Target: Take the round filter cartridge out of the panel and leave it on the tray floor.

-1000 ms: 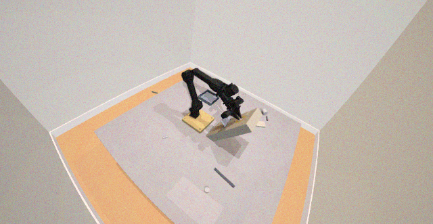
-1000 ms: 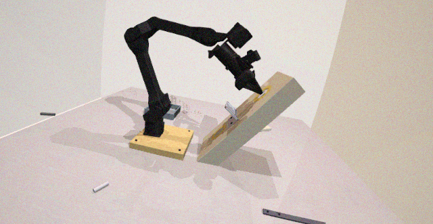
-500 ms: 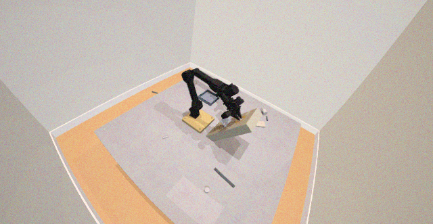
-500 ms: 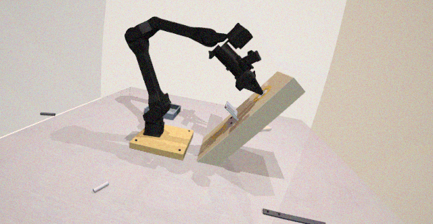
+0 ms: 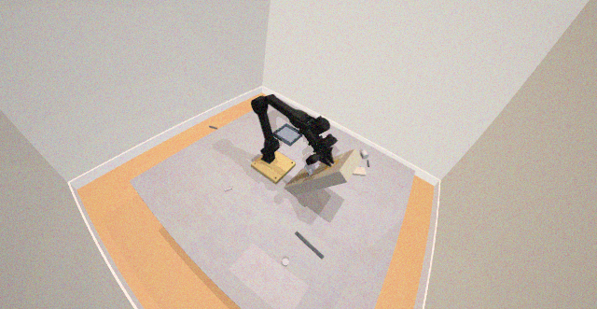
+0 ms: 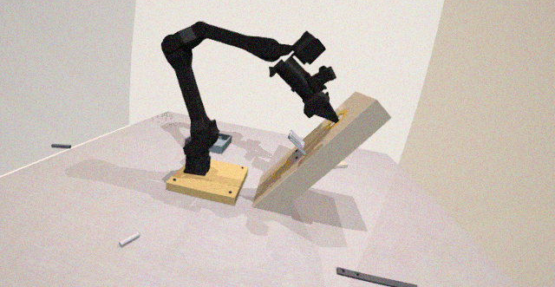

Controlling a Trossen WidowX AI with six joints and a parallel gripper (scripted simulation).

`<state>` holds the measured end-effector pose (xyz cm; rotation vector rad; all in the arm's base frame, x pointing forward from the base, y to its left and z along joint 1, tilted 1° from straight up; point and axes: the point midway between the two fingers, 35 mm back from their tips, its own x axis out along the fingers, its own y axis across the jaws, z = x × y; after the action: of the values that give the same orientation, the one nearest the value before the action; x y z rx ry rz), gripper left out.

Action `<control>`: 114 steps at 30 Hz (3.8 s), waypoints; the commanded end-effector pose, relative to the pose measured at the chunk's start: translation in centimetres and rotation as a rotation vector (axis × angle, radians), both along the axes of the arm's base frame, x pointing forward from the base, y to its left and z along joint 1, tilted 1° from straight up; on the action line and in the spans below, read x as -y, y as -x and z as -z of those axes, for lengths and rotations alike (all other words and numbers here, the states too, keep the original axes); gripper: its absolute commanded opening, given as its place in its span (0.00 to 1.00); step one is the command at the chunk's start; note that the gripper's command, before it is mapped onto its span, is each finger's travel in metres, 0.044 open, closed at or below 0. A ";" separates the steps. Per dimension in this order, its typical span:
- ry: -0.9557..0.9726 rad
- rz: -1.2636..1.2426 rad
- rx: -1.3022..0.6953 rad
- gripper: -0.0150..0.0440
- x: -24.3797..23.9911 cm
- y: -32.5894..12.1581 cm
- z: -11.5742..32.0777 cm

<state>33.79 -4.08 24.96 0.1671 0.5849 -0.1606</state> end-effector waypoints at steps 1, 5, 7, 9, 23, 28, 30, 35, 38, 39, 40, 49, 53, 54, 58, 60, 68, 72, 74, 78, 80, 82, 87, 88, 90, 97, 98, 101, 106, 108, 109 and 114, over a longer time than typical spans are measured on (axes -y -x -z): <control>0.002 -0.001 -0.003 0.40 0.1 -0.3 0.3; 0.002 -0.001 -0.003 0.40 0.1 -0.4 0.4; 0.002 -0.001 -0.003 0.40 0.1 -0.5 0.4; 0.002 -0.001 -0.003 0.40 0.1 -0.5 0.4; 0.002 -0.001 -0.002 0.40 0.1 -0.9 0.7; 0.000 0.000 -0.003 0.37 0.1 -0.6 0.5; 0.000 0.000 -0.003 0.35 0.1 -0.6 0.5; 0.000 0.000 -0.003 0.26 0.1 -0.6 0.5; 0.003 -0.002 -0.003 0.25 0.1 -0.6 0.5; 0.014 -0.010 -0.005 0.25 0.1 -0.6 0.5; 0.032 -0.022 -0.007 0.25 0.1 -0.7 0.6; 0.277 -0.188 -0.037 0.25 0.1 -0.9 0.7; 0.390 -0.265 -0.051 0.25 0.1 -0.9 0.7; 0.419 -0.285 -0.055 0.25 0.1 -0.9 0.7; 0.533 -0.363 -0.069 0.25 0.1 -0.9 0.7; 0.590 -0.402 -0.076 0.25 0.1 -0.9 0.7; 0.820 -0.559 -0.105 0.25 0.1 -0.9 0.7; 0.934 -0.637 -0.119 0.25 0.1 -0.9 0.7; 0.992 -0.676 -0.127 0.25 0.1 -0.9 0.7; 1.106 -0.754 -0.141 0.25 0.1 -0.9 0.7; 1.164 -0.794 -0.148 0.25 0.1 -0.9 0.7; 1.221 -0.833 -0.155 0.25 0.1 -0.9 0.7; 1.364 -0.931 -0.173 0.25 0.1 -0.9 0.7; 1.393 -0.950 -0.177 0.25 0.1 -0.9 0.7; 1.450 -0.990 -0.184 0.25 0.1 -0.9 0.7; 1.489 -1.016 -0.189 0.25 0.1 -0.9 0.7; 1.486 -1.014 -0.189 0.25 0.1 -0.7 0.5; 1.471 -1.005 -0.188 0.25 -0.1 0.5 -0.5; 1.443 -0.989 -0.186 0.25 -0.4 3.0 -2.2; 1.432 -0.982 -0.185 0.25 -0.5 4.0 -2.8; 1.427 -0.979 -0.185 0.25 -0.6 4.6 -3.1; 1.418 -0.974 -0.184 0.25 -0.7 5.3 -3.5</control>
<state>29.18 -3.46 27.85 -1.5135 0.5606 0.3927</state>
